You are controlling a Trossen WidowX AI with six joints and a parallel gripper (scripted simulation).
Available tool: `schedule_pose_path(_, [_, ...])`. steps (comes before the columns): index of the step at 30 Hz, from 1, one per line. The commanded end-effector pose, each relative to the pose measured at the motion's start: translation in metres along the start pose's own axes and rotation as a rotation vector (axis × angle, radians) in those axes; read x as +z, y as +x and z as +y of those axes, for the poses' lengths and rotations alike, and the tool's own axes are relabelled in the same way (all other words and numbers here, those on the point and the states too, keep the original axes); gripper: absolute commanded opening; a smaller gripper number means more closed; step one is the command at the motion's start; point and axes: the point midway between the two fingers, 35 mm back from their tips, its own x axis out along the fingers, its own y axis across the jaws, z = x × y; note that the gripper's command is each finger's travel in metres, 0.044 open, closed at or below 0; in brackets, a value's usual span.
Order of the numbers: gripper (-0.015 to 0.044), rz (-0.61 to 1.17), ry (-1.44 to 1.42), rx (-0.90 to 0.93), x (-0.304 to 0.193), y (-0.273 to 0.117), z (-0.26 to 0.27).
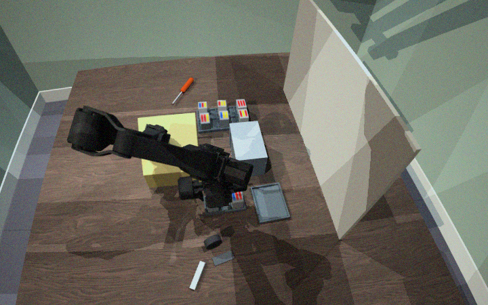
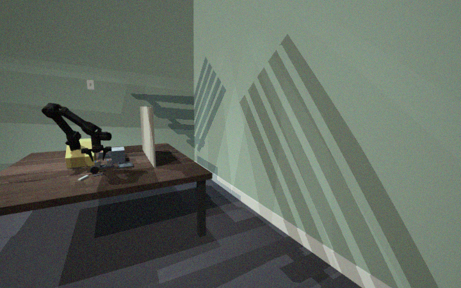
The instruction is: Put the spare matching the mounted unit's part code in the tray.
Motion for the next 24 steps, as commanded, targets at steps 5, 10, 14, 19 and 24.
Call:
schedule_pose_path(5, [0.0300,0.002,-0.006,0.000,-0.001,0.014,-0.002])
schedule_pose_path(10, [0.0300,0.000,-0.007,0.000,-0.001,0.022,-0.003])
schedule_pose_path(14, [0.0300,-0.003,-0.007,0.000,-0.001,0.028,-0.005])
schedule_pose_path(19, [0.0300,-0.005,-0.008,-0.001,-0.001,0.035,-0.006])
schedule_pose_path(24, [0.0300,-0.006,-0.008,-0.001,-0.001,0.035,-0.006])
